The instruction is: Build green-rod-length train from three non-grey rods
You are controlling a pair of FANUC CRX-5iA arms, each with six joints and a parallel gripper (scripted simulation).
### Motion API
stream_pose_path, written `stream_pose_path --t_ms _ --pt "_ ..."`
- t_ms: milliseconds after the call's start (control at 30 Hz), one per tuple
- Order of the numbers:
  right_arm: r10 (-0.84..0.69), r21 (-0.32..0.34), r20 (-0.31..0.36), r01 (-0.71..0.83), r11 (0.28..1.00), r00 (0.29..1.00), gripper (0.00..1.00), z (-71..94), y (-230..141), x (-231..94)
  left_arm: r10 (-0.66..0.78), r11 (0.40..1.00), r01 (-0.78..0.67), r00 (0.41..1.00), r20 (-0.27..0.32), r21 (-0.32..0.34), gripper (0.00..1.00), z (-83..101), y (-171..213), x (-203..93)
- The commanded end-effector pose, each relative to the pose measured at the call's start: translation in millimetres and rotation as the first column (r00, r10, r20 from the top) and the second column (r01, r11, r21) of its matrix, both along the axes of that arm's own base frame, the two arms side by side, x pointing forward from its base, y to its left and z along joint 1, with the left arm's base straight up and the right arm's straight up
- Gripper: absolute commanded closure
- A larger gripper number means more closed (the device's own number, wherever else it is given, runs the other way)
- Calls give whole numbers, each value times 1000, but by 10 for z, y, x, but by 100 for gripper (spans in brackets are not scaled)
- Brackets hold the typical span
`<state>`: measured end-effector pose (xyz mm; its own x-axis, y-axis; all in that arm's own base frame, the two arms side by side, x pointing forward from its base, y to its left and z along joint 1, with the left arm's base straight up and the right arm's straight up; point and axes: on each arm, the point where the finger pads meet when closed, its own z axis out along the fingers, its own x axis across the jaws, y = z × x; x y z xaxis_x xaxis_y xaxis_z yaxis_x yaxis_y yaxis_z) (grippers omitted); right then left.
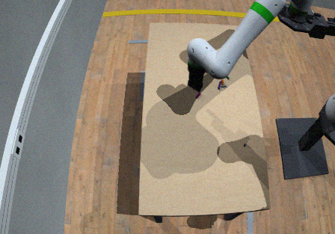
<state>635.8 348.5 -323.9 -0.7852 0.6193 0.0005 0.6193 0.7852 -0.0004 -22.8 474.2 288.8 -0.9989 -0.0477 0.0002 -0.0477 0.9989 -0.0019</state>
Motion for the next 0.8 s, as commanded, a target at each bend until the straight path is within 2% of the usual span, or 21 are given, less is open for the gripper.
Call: stream_pose_path --t_ms 0,67,100,767 --pt "0 1 2 0 1000 1000 46 73 6 8 0 1000 0 1000 0 2 0 9 3 1" --pt "0 1 2 0 1000 1000 46 76 6 8 0 1000 0 1000 0 2 0 9 3 1" --pt "0 1 2 0 1000 1000 0 76 6 8 0 1000 0 1000 0 2 0 9 3 1" --pt "1 1 2 -1 1000 1000 0 75 5 7 0 1000 0 1000 0 2 0 9 3 1"
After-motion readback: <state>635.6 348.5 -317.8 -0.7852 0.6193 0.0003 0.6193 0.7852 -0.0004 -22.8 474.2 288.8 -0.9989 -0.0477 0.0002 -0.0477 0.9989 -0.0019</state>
